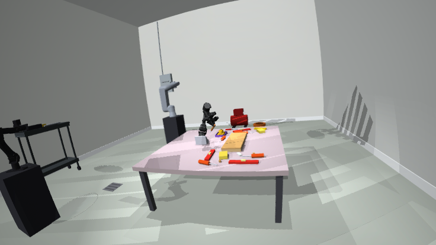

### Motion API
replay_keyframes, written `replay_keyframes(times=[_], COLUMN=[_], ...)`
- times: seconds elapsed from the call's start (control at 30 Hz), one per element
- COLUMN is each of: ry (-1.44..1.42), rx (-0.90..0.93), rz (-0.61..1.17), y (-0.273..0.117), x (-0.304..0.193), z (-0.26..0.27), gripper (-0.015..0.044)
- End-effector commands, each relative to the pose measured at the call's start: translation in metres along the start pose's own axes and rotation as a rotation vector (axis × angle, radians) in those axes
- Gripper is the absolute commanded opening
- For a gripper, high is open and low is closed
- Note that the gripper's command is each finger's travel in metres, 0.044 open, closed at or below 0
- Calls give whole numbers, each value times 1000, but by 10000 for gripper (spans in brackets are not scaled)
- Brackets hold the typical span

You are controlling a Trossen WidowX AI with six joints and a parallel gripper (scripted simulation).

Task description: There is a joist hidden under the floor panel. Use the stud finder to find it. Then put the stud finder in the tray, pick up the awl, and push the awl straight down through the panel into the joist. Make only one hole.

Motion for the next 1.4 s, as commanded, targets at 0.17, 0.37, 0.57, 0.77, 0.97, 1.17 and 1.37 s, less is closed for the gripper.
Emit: replay_keyframes(times=[0.17,0.37,0.57,0.77,0.97,1.17,1.37], ry=[66,105,142,174,175,129,84], rx=[-73,-121,-167,-212,-220,-217,-204], rz=[-153,-252,-350,-447,-463,-483,-512], y=[-18,-29,-37,-45,-43,-33,-23], x=[-11,-20,-30,-40,-40,-23,-5], z=[-1,0,1,2,3,9,20], gripper=[0,0,0,0,0,0,0])
Point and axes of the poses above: the point midway between the two fingers, 35 mm back from their tips, its own y axis out along the fingers, its own z axis across the jaws, x = y × z, the point moved 4 cm from there along -y, back along the fingers, and after that the axes turned 11 degrees about -y, right-handed, at the moved point
